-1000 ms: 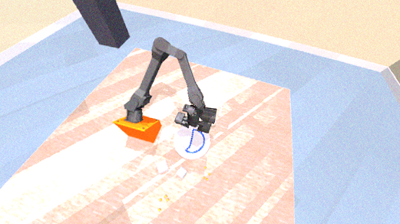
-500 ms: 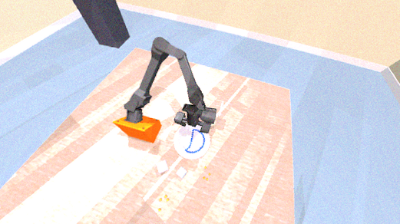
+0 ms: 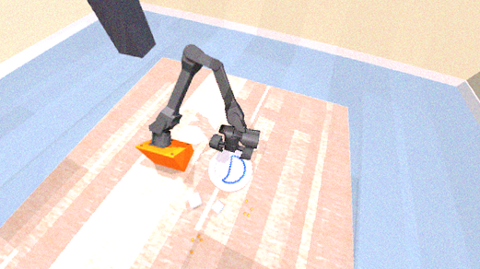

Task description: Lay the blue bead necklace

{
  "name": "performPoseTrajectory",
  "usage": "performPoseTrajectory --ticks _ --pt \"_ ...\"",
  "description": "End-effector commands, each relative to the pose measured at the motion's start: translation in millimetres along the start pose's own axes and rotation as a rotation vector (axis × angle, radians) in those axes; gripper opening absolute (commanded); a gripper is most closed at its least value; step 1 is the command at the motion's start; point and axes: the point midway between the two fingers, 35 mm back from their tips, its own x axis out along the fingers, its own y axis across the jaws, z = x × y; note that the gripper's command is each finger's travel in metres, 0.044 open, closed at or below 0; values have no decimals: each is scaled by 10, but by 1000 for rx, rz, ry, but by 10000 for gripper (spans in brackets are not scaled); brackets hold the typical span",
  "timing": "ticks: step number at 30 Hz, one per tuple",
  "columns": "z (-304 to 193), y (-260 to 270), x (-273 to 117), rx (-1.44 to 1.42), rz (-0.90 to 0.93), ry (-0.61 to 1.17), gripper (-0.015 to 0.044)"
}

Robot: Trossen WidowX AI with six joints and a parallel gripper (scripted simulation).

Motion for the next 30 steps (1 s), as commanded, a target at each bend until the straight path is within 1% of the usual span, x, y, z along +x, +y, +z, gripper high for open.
performPoseTrajectory --ticks 1,3,5,15,19,30 --pt "8 -7 -6 -6 -1 -2 440" --pt "8 -7 -6 -6 -1 -2 440" --pt "5 -9 -13 63 -1 -2 387" --pt "-32 -28 -118 1080 -1 -1 125" --pt "-47 -35 -161 1495 -1 -1 120" --pt "-70 -43 -228 2045 -1 -2 120"
